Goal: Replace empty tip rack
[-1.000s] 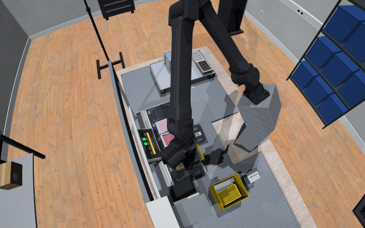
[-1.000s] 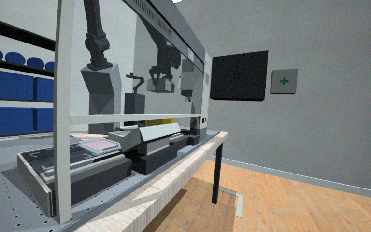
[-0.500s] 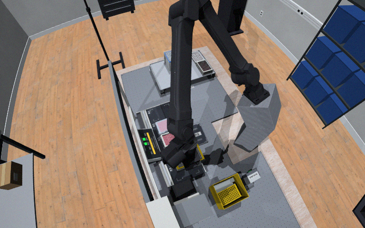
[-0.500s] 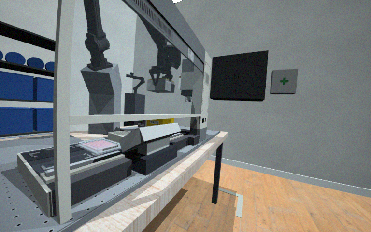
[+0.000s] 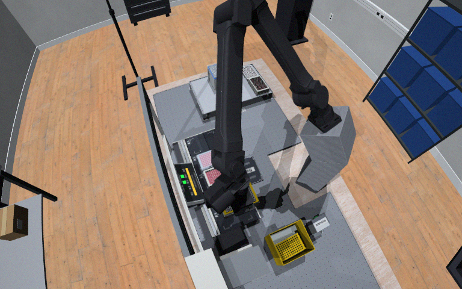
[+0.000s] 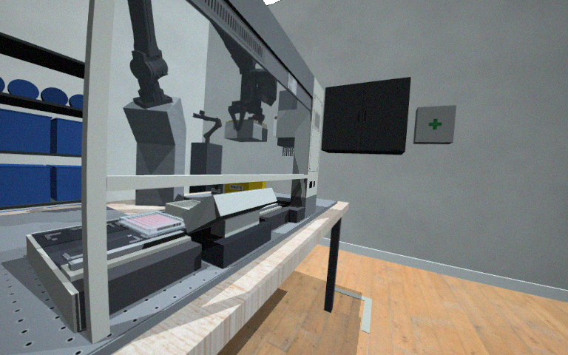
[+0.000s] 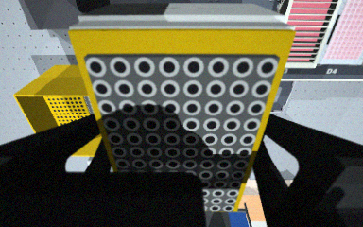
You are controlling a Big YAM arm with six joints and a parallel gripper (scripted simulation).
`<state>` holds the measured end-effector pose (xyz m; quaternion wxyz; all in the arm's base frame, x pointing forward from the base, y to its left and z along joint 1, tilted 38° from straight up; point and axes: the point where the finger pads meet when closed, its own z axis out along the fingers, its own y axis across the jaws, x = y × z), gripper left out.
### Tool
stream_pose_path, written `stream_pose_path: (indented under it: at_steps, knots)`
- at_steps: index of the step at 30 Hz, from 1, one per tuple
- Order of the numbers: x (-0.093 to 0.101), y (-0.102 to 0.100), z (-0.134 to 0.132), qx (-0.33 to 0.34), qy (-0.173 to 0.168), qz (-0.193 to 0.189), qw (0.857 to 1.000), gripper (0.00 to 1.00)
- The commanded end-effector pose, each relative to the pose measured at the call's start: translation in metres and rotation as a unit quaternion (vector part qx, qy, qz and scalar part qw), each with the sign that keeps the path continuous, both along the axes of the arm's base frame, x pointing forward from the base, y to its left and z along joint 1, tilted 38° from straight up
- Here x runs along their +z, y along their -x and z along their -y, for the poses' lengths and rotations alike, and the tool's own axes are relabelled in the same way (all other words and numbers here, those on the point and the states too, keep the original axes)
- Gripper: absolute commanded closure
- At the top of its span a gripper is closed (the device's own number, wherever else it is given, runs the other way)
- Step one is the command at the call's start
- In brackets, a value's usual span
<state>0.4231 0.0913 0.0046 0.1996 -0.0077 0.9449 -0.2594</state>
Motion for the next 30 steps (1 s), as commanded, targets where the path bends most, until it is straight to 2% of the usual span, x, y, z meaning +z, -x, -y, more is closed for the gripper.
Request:
stream_pose_path:
  at_steps: [1, 13, 14, 15, 20, 22, 30]
  knots:
    - [0.009, -0.009, -0.006, 0.004, -0.004, 0.010, 1.000, 1.00]
    - [0.009, -0.010, -0.005, 0.004, -0.004, 0.010, 1.000, 1.00]
    - [0.013, -0.017, -0.001, 0.000, -0.003, 0.009, 1.000, 1.00]
    - [0.010, -0.010, -0.005, 0.004, -0.004, 0.010, 1.000, 1.00]
    - [0.010, -0.010, -0.005, 0.004, -0.004, 0.010, 1.000, 1.00]
    - [0.003, -0.017, 0.002, 0.000, -0.003, 0.008, 1.000, 1.00]
    - [-0.010, -0.014, 0.010, 0.000, 0.000, 0.000, 1.000, 1.00]
